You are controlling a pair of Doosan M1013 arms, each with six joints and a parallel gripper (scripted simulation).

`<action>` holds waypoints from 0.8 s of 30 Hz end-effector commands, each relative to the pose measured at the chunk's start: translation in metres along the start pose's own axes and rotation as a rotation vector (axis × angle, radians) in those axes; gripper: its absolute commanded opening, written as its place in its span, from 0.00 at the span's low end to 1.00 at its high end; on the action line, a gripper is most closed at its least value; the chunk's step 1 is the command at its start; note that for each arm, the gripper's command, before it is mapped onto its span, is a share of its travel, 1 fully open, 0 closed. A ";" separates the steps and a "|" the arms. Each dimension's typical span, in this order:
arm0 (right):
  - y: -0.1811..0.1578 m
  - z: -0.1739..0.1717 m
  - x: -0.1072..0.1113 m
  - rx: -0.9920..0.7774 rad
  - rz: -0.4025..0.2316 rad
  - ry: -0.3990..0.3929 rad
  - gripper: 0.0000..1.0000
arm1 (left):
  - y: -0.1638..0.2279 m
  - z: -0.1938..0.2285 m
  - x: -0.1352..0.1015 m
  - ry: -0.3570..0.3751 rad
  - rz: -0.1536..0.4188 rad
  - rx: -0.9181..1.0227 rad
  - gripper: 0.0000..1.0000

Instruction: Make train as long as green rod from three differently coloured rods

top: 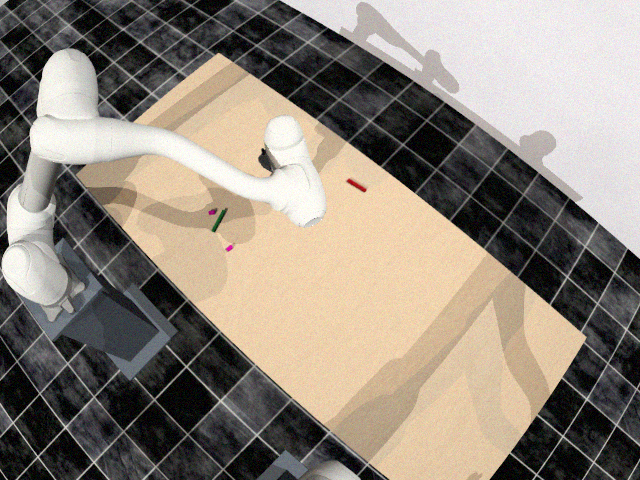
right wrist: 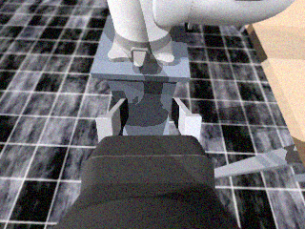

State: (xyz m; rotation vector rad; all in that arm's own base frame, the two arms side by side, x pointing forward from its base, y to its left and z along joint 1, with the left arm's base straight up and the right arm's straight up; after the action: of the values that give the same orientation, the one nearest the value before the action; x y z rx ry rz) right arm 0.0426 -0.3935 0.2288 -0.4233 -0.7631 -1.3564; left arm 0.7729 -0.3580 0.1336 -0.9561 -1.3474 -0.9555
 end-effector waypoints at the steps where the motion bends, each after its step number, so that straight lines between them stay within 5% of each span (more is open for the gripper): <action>1: 0.001 0.001 0.000 0.001 -0.009 -0.008 1.00 | 0.002 0.001 -0.001 -0.006 -0.005 0.007 0.24; 24: 0.001 0.001 0.000 0.001 -0.009 -0.008 1.00 | 0.004 0.004 0.000 -0.006 -0.005 0.010 0.24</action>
State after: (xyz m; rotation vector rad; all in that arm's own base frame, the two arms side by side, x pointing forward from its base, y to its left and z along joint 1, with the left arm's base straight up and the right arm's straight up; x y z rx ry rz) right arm 0.0426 -0.3935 0.2288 -0.4233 -0.7631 -1.3564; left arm 0.7736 -0.3561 0.1333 -0.9543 -1.3480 -0.9536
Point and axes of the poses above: on each arm, the point where the finger pads meet when closed, its own x axis back along the fingers, its own y axis across the jaws, z = x × y, the point moved 10 cm from there along x, back along the fingers, and after that the axes turned 10 degrees about x, right-handed, at the moved point
